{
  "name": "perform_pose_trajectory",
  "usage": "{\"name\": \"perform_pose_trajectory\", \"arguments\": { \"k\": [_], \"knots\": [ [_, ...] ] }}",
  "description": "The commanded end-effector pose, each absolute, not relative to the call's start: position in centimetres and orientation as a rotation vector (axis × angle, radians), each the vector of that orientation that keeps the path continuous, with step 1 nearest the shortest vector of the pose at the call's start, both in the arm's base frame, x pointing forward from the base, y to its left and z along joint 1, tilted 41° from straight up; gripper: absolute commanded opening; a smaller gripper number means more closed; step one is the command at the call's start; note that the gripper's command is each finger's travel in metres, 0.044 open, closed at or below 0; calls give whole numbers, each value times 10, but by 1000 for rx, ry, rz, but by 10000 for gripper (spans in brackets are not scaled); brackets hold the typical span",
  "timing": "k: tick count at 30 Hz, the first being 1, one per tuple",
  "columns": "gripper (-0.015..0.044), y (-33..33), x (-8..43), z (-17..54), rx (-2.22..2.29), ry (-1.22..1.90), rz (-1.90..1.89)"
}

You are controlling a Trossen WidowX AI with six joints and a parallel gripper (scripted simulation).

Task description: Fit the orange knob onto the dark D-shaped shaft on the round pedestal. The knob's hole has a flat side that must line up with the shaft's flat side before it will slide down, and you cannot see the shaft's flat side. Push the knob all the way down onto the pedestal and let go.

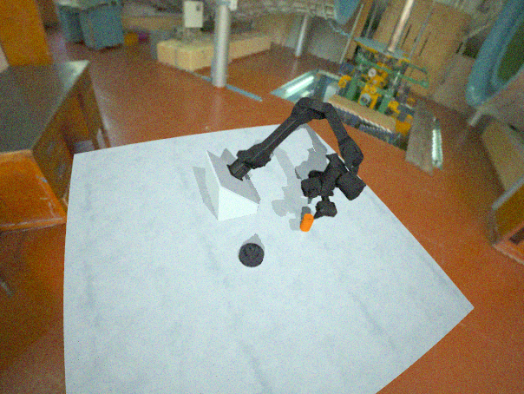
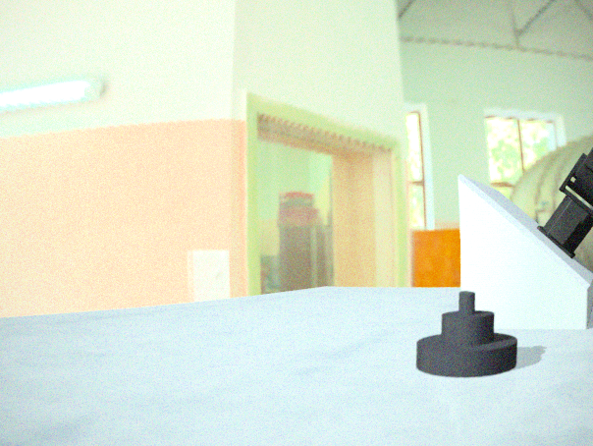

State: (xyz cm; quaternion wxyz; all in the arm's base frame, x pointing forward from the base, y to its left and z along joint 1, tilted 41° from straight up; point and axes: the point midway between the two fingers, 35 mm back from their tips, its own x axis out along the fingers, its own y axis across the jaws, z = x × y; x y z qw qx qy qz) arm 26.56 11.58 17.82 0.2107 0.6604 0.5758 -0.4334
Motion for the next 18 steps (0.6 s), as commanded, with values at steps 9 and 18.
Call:
{"name": "perform_pose_trajectory", "arguments": {
  "k": [9,18],
  "knots": [
    [440,112,262,188,1920,1643,-1070],
    [440,113,262,187,1492,1711,-456]
  ]
}}
